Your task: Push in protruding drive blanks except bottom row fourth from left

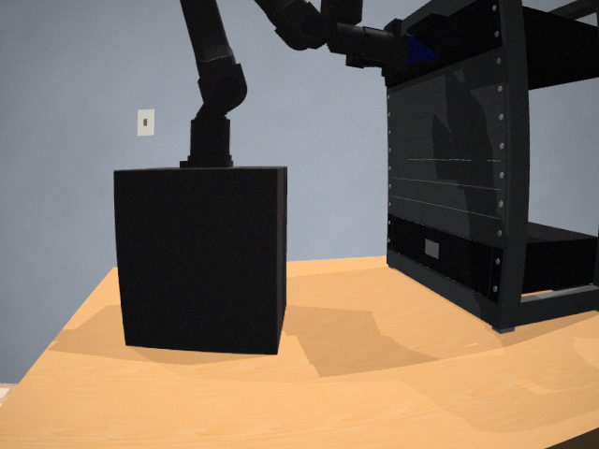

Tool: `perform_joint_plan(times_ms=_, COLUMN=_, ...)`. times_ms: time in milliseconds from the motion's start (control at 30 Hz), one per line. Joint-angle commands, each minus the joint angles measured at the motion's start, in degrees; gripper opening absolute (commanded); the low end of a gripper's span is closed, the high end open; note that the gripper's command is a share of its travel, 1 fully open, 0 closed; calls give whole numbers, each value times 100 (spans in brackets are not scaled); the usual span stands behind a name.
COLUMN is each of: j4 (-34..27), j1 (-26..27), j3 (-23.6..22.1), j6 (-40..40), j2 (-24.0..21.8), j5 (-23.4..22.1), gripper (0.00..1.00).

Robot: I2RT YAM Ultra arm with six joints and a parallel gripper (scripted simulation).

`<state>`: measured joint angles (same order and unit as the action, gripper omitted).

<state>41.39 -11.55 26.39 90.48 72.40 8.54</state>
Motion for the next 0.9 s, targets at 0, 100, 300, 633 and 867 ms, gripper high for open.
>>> perform_joint_plan(times_ms=0, j4=364, j1=21, j3=391, j6=-32, j2=108, j5=-100, gripper=0)
perform_joint_plan(times_ms=100, j4=364, j1=21, j3=391, j6=-32, j2=108, j5=-100, gripper=0)
perform_joint_plan(times_ms=300, j4=364, j1=21, j3=391, j6=-32, j2=108, j5=-100, gripper=0)
perform_joint_plan(times_ms=633, j4=361, j1=13, j3=383, j6=-32, j2=97, j5=-99, gripper=0)
perform_joint_plan(times_ms=867, j4=304, j1=-77, j3=228, j6=-37, j2=-326, j5=-79, gripper=0)
